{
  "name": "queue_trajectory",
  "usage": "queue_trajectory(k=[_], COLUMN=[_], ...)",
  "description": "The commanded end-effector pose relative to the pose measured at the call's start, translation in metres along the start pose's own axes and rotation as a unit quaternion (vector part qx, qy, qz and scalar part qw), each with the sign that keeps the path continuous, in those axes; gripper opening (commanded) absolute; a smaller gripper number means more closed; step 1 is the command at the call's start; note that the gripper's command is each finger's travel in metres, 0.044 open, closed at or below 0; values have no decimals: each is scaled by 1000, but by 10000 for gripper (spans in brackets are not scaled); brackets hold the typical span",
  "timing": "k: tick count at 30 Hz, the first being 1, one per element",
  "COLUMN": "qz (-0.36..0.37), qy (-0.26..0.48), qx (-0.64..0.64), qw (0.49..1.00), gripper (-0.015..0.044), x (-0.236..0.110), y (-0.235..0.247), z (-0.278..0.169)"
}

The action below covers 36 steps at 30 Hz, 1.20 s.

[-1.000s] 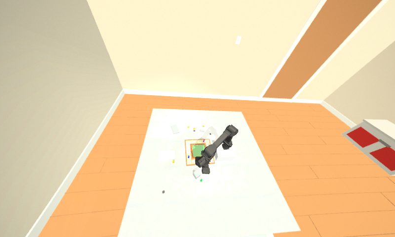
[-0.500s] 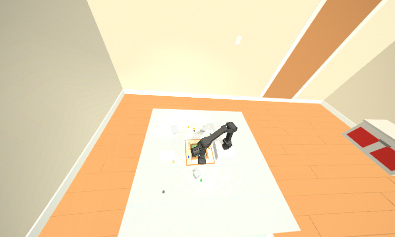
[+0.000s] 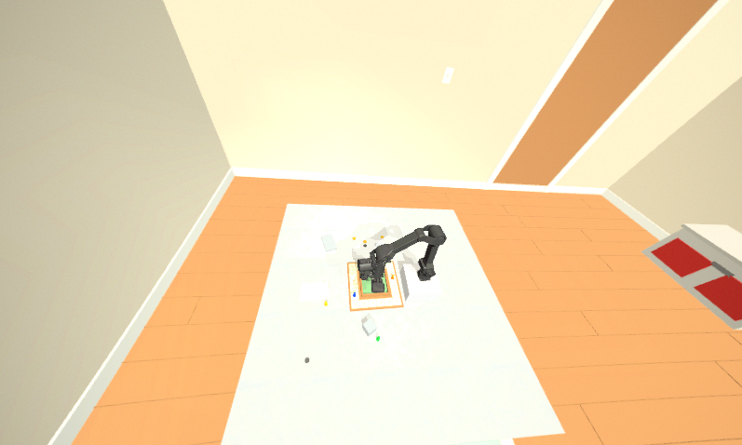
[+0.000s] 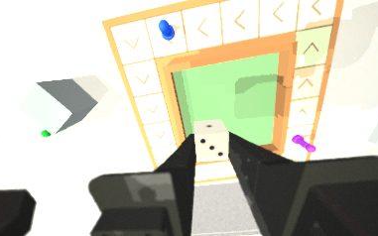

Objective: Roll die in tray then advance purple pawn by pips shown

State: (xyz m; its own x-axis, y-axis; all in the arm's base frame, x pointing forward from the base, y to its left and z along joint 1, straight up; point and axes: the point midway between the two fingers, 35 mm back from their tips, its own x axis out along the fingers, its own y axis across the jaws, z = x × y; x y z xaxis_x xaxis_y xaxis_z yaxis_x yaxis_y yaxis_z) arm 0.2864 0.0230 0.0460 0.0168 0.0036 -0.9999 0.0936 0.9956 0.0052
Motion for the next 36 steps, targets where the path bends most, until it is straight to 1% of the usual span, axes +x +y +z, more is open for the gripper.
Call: queue_trajectory(k=[1,7,11,17,23,34,36], qz=[0,-1,-1,-1,1,6,7], qy=[-1,-2,-14,-112,-213,-390,-411], qx=[-3,-16,-18,-19,-18,-17,-17], qw=[1000,1000,1000,994,977,921,912], gripper=[0,0,0,0,0,0,0], x=[3,8,10,18,25,29,29], y=[-16,-38,-40,-39,-38,-37,-37], z=[-4,-9,-8,-3,2,4,3])
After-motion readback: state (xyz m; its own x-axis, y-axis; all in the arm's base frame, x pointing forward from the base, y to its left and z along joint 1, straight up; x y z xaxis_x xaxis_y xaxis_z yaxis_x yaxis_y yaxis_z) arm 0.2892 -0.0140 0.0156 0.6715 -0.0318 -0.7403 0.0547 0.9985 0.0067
